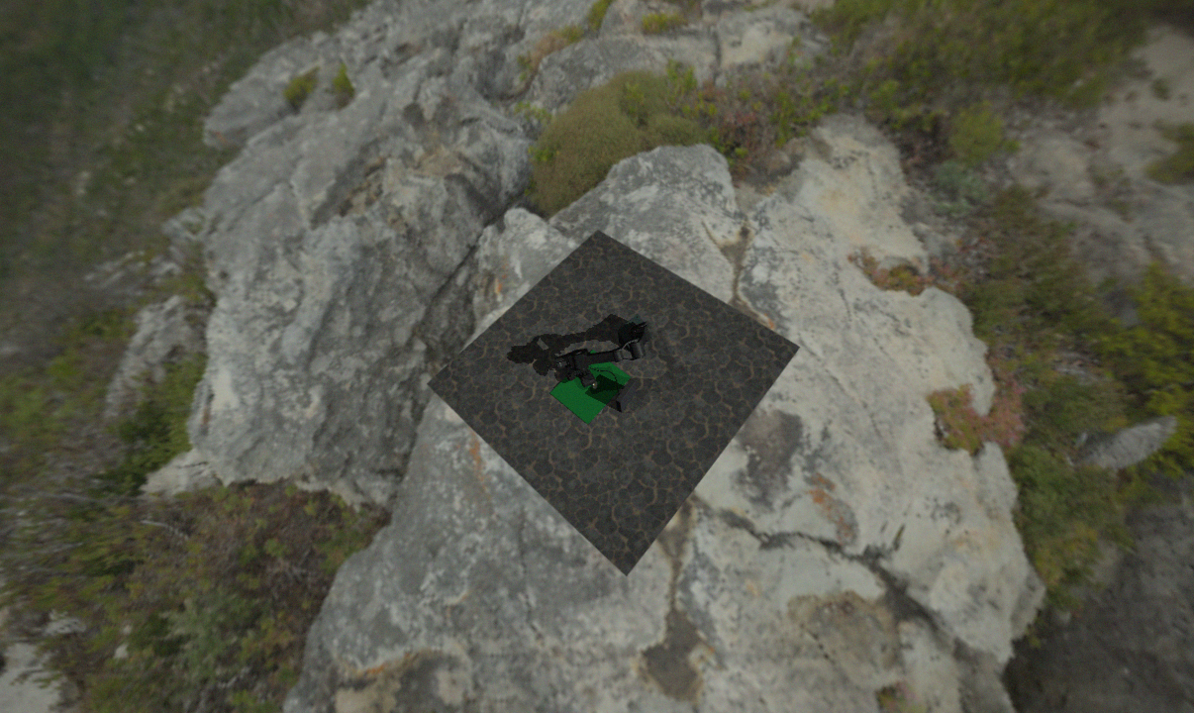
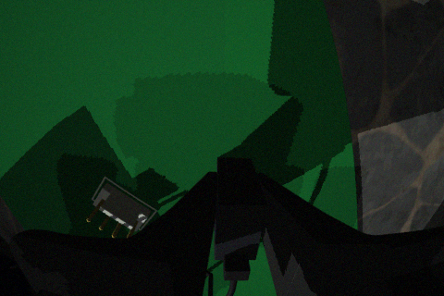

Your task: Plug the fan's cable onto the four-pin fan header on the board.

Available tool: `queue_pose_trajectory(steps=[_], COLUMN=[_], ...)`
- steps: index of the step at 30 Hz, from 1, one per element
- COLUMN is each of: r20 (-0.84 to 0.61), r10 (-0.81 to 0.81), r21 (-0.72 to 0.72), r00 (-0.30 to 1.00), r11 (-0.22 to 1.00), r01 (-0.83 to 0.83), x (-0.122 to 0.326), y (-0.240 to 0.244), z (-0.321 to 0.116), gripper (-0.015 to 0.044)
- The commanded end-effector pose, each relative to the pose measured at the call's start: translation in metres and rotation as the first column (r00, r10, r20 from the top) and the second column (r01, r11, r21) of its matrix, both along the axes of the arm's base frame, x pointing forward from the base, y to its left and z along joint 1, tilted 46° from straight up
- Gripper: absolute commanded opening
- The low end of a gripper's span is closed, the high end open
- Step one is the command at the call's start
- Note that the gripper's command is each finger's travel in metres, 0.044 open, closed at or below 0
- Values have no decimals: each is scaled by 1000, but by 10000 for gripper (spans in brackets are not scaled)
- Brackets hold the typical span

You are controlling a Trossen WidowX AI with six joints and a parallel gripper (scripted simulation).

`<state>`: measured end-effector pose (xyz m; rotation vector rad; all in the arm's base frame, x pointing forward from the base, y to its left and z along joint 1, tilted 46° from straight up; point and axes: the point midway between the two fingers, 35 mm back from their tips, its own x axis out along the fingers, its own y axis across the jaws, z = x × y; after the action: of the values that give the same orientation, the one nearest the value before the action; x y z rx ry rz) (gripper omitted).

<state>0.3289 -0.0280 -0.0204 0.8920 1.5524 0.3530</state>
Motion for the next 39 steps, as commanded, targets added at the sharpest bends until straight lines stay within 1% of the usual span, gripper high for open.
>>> queue_pose_trajectory(steps=[1, 4, 8, 16, 21, 27, 33, 39], r20=[0, 0, -8, -24, -143, -285, -416, -531], r10=[0, -1, -6, -22, -138, -274, -398, -503], r21=[0, 0, 4, 6, 3, -18, -61, -121], r00=[1000, 1000, 1000, 999, 980, 918, 818, 682], r11=[1000, 1000, 1000, 1000, 990, 960, 909, 842], r01=[0, 1, 6, 22, 140, 281, 412, 526], x=[0, 0, -2, -2, -2, -2, -2, -3], y=[0, -2, -34, -35, -31, -26, -22, -17], z=[0, 2, 33, 34, 38, 43, 48, 53], gripper=[0, 0, 0, 0, 0, 0, 0, 0])
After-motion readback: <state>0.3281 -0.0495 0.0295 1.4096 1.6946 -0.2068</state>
